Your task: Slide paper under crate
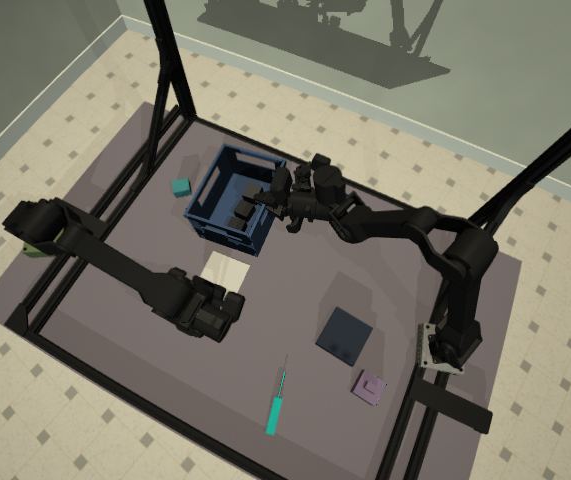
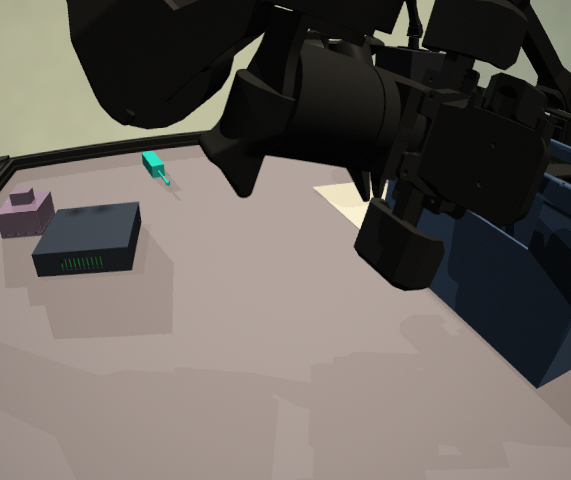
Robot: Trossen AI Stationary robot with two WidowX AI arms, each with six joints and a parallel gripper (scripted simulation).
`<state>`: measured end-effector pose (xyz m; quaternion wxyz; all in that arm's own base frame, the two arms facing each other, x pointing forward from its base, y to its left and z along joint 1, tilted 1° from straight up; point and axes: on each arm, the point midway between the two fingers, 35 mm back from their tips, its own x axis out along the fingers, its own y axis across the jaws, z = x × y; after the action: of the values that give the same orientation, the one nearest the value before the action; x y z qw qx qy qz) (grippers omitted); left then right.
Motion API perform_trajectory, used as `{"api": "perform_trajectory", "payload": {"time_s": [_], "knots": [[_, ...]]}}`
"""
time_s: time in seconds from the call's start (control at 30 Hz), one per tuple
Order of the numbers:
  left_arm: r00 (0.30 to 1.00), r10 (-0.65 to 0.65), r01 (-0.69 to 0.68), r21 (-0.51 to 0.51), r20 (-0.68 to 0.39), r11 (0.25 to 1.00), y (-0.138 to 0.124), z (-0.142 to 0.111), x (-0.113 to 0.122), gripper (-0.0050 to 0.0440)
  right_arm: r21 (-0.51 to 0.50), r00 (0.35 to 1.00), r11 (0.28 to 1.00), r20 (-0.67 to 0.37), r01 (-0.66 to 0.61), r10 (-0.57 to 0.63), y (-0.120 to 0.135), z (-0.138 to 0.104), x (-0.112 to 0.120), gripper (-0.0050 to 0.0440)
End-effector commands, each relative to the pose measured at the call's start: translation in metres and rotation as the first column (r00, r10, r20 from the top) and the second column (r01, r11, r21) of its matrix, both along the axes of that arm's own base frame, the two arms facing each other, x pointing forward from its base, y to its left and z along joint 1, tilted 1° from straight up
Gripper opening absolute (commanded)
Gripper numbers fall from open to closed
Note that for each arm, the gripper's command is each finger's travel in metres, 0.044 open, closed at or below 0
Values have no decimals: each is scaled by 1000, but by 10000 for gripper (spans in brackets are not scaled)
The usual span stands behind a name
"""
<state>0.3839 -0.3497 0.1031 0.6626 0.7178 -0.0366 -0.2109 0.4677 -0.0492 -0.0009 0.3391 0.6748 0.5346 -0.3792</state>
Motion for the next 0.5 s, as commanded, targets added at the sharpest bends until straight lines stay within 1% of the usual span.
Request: {"api": "perform_trajectory", "payload": {"time_s": [0.0, 0.47], "knots": [[998, 2, 1, -52, 63, 999, -5, 34, 5, 0, 0, 1000, 1000, -10, -26, 26, 17, -6, -1, 60], [998, 2, 1, -52, 63, 999, -5, 34, 5, 0, 0, 1000, 1000, -10, -26, 26, 26, -6, 1, 60]]}}
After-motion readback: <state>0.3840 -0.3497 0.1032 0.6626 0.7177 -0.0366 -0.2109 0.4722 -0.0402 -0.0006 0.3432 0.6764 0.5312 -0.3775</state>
